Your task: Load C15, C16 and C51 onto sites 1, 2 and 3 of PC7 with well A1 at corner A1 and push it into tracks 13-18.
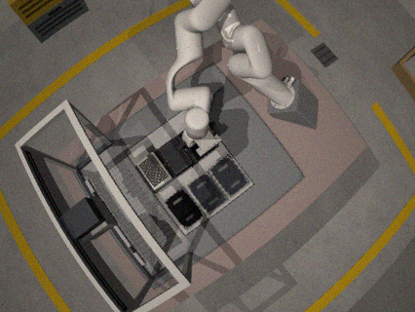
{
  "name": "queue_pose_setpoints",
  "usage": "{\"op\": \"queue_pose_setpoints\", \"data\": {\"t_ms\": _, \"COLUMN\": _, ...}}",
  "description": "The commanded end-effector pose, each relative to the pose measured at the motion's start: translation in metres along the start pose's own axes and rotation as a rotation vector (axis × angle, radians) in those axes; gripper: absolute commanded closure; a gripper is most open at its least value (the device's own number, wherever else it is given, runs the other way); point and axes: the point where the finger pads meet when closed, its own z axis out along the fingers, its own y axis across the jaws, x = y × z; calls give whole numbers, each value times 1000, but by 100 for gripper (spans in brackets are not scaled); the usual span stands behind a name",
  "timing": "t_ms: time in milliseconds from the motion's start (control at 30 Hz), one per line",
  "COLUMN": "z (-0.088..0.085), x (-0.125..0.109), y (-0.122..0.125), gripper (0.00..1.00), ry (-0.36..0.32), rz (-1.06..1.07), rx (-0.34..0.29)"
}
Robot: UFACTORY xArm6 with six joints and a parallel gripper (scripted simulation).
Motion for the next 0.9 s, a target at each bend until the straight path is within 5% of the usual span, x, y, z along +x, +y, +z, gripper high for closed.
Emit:
{"op": "queue_pose_setpoints", "data": {"t_ms": 0, "z": -1, "x": 0, "y": 1, "gripper": 100, "ry": 1, "rz": 1, "rx": -2}}
{"op": "queue_pose_setpoints", "data": {"t_ms": 100, "z": -1, "x": 0, "y": 1, "gripper": 100, "ry": 1, "rz": 1, "rx": -2}}
{"op": "queue_pose_setpoints", "data": {"t_ms": 133, "z": 0, "x": 0, "y": 1, "gripper": 0, "ry": 1, "rz": 1, "rx": -2}}
{"op": "queue_pose_setpoints", "data": {"t_ms": 867, "z": 0, "x": 0, "y": 1, "gripper": 0, "ry": 1, "rz": 1, "rx": -2}}
